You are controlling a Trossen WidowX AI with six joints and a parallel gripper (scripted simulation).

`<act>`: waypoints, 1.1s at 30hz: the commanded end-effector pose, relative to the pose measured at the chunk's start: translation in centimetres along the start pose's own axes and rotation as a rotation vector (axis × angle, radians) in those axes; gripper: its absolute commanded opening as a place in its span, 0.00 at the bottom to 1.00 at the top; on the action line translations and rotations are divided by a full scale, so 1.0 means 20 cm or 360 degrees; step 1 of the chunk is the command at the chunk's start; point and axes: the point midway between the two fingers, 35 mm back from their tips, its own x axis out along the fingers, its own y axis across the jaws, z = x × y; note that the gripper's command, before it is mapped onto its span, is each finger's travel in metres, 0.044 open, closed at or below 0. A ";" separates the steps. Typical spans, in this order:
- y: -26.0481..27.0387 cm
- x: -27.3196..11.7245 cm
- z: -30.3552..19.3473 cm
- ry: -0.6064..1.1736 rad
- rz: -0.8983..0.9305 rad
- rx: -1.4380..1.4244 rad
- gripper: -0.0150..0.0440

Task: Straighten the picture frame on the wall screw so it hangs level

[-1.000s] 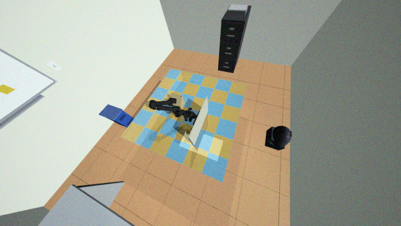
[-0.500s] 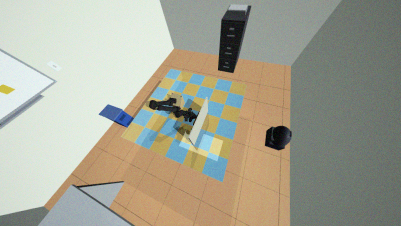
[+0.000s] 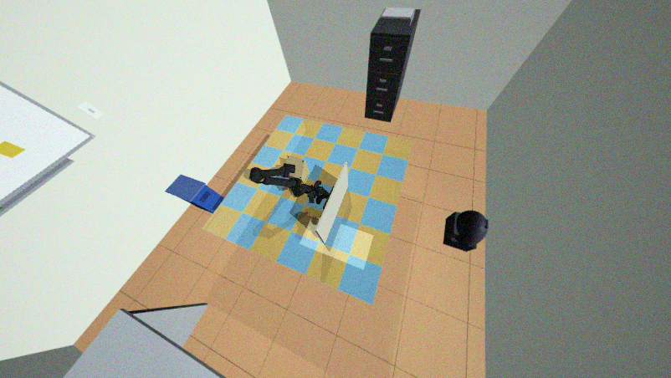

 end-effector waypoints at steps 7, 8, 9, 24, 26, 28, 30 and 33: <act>0.00 0.00 0.00 0.0001 0.0000 0.0094 0.25; 0.00 0.00 0.00 0.0001 0.0000 0.0114 0.25; 0.00 0.00 0.00 0.0001 0.0000 0.0123 0.25; 0.00 0.00 0.00 0.0002 0.0000 0.0240 0.25; 0.00 0.00 0.00 0.0002 0.0000 0.0256 0.25; 0.00 0.00 0.00 0.0002 0.0000 0.0273 0.25; 0.01 0.00 0.00 0.0002 0.0000 0.0290 0.25; 0.01 0.00 0.00 0.0004 0.0004 0.0284 0.30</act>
